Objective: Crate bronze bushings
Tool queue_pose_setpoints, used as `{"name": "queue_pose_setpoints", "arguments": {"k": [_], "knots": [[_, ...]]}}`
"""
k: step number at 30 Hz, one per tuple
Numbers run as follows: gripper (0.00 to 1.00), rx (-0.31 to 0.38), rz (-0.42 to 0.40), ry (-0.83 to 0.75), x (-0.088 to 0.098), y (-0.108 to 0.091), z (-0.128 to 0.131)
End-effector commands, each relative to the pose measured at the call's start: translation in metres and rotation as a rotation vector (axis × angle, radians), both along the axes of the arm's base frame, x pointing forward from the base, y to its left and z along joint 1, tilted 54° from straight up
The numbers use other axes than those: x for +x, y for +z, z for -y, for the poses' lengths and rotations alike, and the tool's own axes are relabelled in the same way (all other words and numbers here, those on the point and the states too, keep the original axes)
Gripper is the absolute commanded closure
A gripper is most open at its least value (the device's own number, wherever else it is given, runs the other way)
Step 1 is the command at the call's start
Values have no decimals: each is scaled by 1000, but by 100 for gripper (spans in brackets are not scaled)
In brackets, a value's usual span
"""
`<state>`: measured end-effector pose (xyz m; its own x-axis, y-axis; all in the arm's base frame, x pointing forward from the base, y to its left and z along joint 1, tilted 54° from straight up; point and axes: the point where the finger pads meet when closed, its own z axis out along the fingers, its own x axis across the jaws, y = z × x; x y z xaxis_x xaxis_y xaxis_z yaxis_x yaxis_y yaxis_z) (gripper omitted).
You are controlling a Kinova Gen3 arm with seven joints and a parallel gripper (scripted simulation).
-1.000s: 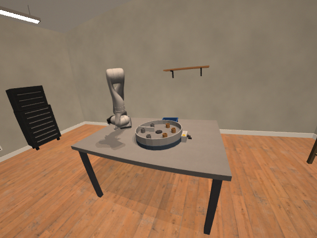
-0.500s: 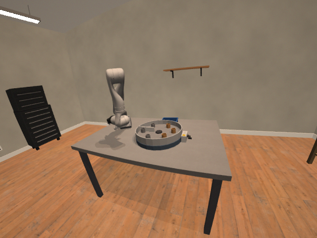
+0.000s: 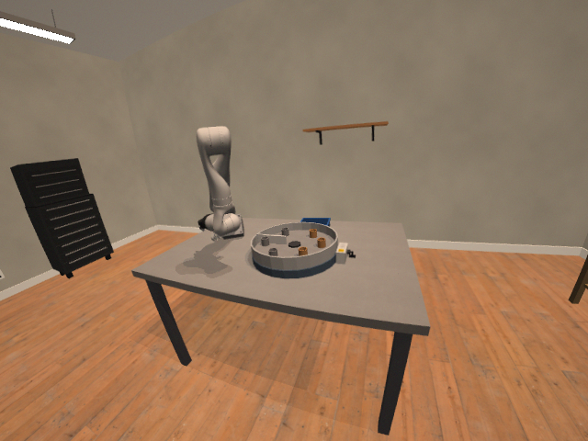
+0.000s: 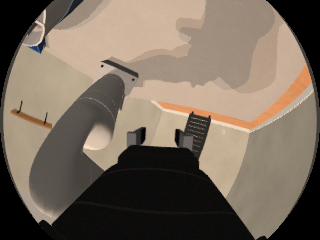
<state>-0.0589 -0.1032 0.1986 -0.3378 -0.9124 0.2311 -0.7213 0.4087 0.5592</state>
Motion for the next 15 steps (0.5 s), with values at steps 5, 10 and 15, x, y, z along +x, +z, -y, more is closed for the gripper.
{"name": "queue_pose_setpoints", "arguments": {"k": [5,10,15], "knots": [[0,0,-1,0,18,9,-28],[0,0,-1,0,31,15,-47],[0,0,-1,0,31,15,-47]]}}
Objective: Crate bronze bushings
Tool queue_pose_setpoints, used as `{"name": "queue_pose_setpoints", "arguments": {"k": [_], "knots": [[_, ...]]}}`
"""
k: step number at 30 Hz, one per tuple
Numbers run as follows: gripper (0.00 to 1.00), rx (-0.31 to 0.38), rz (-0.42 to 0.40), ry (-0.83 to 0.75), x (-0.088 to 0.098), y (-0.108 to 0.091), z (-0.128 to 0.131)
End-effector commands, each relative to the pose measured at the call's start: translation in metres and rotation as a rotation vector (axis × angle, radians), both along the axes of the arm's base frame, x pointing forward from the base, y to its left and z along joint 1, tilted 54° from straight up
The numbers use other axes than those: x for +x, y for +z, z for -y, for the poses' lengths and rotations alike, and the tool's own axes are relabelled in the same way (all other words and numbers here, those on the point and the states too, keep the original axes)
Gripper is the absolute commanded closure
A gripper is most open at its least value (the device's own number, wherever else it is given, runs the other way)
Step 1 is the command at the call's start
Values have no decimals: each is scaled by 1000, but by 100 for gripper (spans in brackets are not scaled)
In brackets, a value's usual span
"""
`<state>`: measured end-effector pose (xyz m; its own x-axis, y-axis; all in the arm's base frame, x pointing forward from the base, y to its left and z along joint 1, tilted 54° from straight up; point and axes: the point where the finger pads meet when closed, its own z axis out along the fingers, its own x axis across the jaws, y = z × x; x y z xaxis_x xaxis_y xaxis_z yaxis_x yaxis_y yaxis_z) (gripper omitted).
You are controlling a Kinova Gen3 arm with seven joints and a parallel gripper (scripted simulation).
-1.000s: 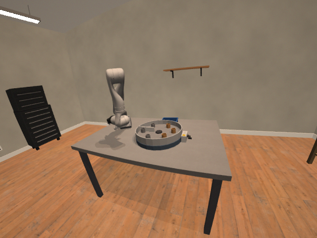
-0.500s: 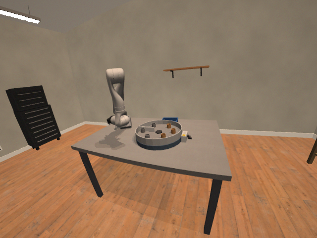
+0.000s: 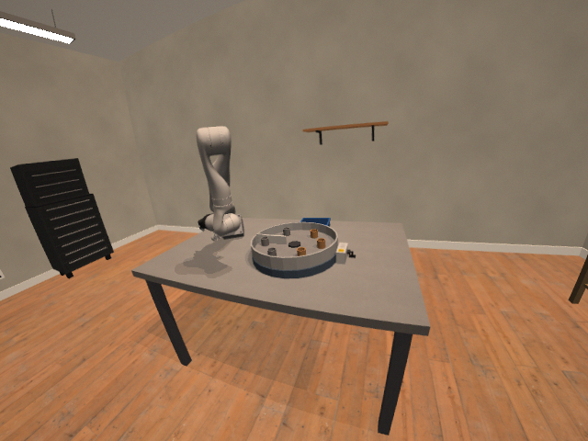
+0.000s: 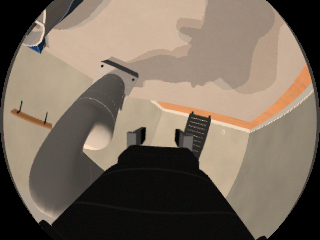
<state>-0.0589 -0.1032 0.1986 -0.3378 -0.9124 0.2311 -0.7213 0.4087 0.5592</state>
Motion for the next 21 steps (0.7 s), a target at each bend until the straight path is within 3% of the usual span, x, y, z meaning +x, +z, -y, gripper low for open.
{"name": "queue_pose_setpoints", "arguments": {"k": [1,4,5,9,21], "knots": [[0,0,-1,0,31,15,-47],[0,0,-1,0,31,15,-47],[0,0,-1,0,6,3,-10],[0,0,-1,0,31,15,-47],[0,0,-1,0,31,15,-47]]}}
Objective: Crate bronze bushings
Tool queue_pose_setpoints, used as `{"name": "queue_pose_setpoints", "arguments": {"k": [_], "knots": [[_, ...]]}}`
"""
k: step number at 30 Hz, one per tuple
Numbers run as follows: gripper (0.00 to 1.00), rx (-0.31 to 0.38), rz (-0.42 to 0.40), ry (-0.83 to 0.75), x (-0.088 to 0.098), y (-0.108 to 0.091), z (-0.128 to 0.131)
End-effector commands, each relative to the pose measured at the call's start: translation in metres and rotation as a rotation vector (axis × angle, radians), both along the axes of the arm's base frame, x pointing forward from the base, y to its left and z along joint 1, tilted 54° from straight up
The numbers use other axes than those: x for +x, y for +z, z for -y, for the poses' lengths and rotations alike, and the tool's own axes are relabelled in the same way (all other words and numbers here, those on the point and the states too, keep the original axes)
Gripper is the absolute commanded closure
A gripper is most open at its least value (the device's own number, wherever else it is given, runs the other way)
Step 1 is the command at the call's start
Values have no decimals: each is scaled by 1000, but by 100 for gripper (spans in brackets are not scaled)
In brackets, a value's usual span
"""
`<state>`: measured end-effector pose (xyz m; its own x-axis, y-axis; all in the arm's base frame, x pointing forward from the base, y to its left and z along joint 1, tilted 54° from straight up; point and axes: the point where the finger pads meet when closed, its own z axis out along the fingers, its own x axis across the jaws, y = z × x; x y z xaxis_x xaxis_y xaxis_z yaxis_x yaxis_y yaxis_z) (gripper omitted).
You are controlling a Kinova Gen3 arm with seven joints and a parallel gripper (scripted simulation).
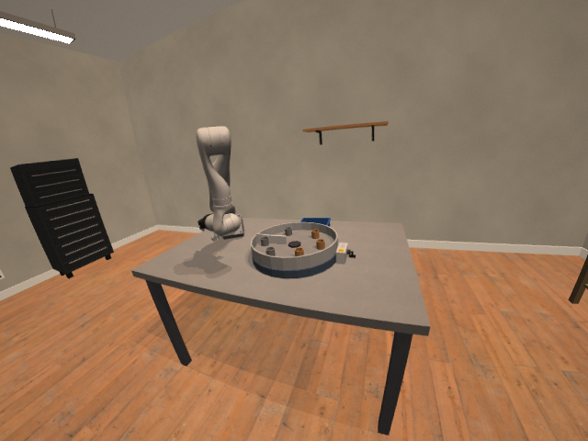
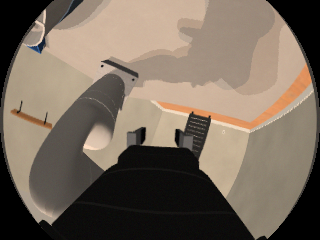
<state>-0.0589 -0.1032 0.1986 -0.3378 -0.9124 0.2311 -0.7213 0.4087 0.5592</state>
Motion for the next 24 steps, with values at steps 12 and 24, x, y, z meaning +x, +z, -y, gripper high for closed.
{"name": "queue_pose_setpoints", "arguments": {"k": [12,24], "knots": [[0,0,-1,0,31,15,-47],[0,0,-1,0,31,15,-47]]}}
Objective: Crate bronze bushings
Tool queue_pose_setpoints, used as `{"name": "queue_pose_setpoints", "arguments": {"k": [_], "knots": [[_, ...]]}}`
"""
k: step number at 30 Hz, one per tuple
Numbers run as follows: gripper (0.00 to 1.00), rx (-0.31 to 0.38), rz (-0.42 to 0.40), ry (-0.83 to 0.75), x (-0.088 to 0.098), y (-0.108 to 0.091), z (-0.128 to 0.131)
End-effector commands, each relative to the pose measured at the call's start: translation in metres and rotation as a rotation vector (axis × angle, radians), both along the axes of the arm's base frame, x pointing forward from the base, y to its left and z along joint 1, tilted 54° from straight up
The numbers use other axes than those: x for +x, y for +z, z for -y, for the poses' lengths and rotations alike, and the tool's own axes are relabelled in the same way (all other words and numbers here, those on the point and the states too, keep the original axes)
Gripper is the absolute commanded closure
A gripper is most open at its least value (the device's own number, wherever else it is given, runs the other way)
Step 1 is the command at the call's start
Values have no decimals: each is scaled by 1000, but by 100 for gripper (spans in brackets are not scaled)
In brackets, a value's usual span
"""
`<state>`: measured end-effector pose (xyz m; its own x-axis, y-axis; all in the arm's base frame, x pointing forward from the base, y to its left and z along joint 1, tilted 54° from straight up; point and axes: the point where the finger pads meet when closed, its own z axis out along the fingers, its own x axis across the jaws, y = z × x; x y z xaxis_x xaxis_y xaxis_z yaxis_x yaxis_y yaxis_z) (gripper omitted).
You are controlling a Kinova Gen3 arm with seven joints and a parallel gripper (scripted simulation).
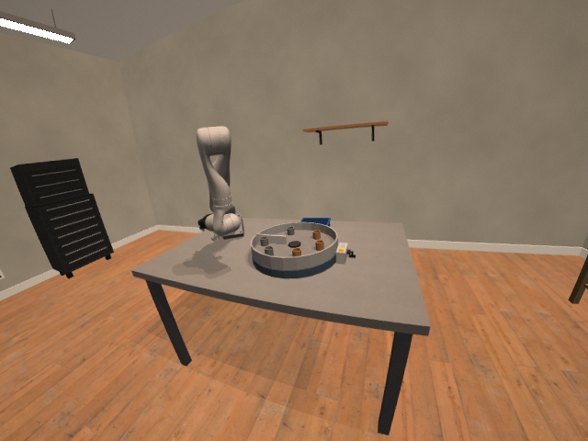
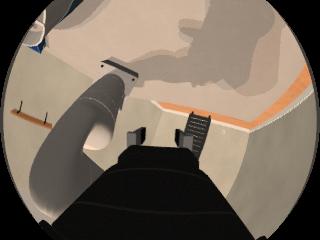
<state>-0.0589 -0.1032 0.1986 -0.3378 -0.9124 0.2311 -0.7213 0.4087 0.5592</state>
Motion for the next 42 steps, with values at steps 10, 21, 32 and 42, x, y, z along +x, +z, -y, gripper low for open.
{"name": "queue_pose_setpoints", "arguments": {"k": [10,21,32,42], "knots": [[0,0,-1,0,31,15,-47],[0,0,-1,0,31,15,-47],[0,0,-1,0,31,15,-47],[0,0,-1,0,31,15,-47]]}}
